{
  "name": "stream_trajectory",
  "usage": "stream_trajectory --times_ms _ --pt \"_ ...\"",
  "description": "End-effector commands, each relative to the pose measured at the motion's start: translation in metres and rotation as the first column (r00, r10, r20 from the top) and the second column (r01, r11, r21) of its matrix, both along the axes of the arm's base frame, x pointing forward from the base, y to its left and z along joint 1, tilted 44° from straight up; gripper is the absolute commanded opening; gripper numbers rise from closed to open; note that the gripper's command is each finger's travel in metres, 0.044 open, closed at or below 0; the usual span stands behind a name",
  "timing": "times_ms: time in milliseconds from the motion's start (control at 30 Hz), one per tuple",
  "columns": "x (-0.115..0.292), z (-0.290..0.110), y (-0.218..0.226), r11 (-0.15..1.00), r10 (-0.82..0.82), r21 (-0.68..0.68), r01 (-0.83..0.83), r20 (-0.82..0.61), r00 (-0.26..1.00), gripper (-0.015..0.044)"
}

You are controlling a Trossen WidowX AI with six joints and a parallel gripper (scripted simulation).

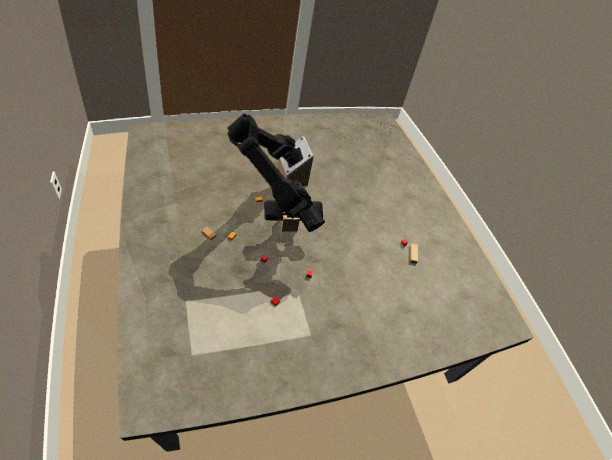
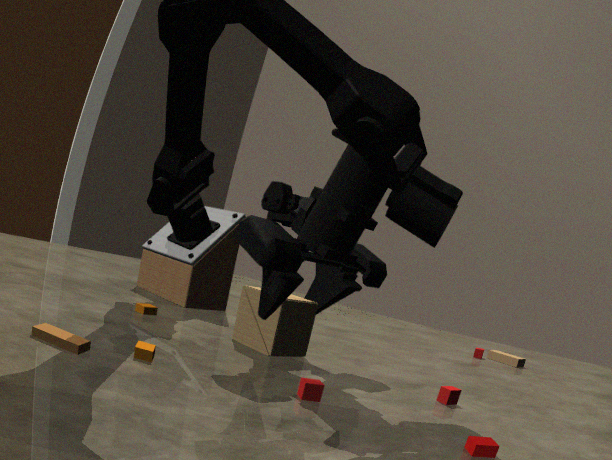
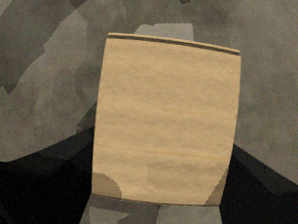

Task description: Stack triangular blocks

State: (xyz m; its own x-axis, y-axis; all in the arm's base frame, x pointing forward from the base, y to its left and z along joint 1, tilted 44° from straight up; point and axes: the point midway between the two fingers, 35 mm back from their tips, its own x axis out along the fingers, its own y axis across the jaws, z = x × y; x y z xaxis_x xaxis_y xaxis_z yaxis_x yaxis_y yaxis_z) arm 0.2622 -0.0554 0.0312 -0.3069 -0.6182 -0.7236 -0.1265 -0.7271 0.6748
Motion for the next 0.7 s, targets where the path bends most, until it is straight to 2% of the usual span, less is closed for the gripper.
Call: stream_trajectory --times_ms 0,567,667 --pt "0.0001 0.0001 -0.0007 1.000 0.006 -0.002 -0.006 -0.002 1.000 0.0000" --pt "0.0000 -0.0005 -0.0013 1.000 0.006 -0.002 -0.006 -0.002 1.000 0.0000" --pt "-0.0005 -0.0010 -0.0008 1.000 0.000 0.000 0.000 0.000 1.000 0.0079"
